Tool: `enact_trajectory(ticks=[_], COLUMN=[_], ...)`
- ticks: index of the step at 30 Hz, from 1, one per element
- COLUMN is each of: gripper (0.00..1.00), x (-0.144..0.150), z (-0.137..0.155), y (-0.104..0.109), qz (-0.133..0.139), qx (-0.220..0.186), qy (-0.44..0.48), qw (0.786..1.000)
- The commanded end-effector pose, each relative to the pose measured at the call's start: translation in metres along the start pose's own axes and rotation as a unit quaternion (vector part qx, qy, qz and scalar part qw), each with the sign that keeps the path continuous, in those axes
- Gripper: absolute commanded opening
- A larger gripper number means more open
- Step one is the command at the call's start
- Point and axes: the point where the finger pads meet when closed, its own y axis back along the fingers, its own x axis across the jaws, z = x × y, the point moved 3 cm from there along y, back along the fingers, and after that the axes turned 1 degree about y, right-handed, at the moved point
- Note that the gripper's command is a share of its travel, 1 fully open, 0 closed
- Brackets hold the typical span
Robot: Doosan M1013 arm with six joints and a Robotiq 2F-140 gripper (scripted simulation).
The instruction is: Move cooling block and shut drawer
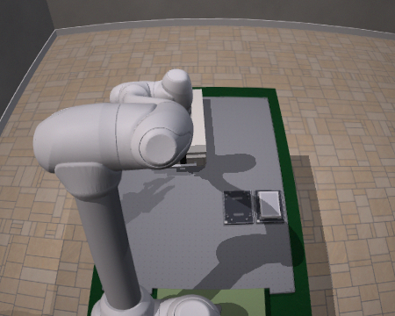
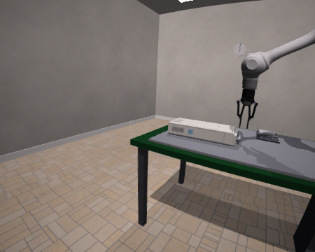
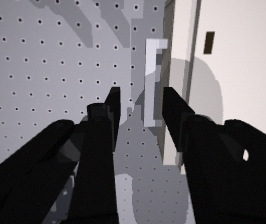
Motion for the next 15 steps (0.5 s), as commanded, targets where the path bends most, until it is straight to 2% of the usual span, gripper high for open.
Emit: enact_trajectory(ticks=[1,15], gripper=[0.34,0.34], x=[0.0,0.0], z=[0.0,0.0], y=[-0.004,-0.02], qz=[0.001,0.001], qx=[0.0,0.0], qy=[0.0,0.0], qw=[1.0,1.0])
